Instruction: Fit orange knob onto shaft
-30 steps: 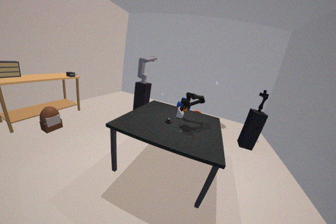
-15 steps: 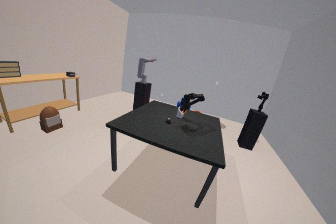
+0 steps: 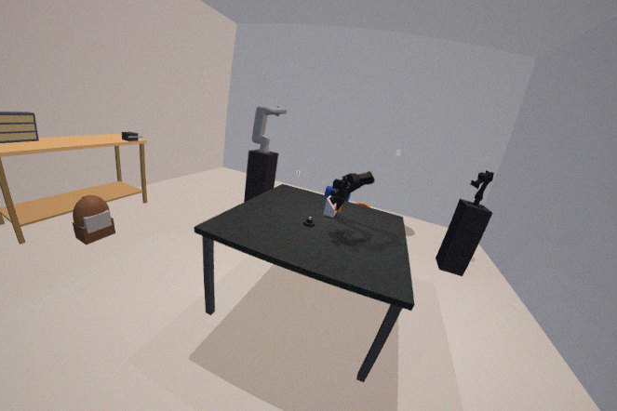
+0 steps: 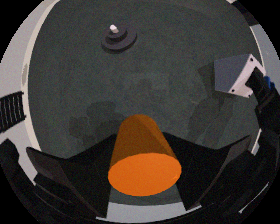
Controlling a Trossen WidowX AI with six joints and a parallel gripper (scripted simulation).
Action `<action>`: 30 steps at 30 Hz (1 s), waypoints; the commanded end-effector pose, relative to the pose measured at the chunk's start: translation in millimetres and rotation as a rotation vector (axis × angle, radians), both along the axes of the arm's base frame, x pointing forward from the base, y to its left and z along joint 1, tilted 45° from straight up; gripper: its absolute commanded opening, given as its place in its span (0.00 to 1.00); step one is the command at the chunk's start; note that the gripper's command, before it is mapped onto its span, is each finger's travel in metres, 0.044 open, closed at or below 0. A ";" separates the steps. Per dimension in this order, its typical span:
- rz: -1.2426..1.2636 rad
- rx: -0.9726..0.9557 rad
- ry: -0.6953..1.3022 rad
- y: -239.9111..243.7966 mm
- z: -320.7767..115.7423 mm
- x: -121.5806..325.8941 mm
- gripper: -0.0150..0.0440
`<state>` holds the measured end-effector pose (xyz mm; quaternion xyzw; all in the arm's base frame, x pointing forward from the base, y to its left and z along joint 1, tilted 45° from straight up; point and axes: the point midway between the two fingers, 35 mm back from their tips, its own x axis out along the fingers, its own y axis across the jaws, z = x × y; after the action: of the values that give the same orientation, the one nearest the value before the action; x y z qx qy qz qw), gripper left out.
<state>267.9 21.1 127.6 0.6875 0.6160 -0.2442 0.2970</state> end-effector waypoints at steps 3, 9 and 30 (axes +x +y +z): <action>0.066 -0.006 0.050 6.0 -5.6 2.7 0.25; 0.070 -0.011 0.053 20.6 -23.5 8.0 0.25; 0.091 -0.003 0.064 87.4 -95.9 18.5 0.25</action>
<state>286.2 98.7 41.5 0.6495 0.6542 -0.2539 0.2928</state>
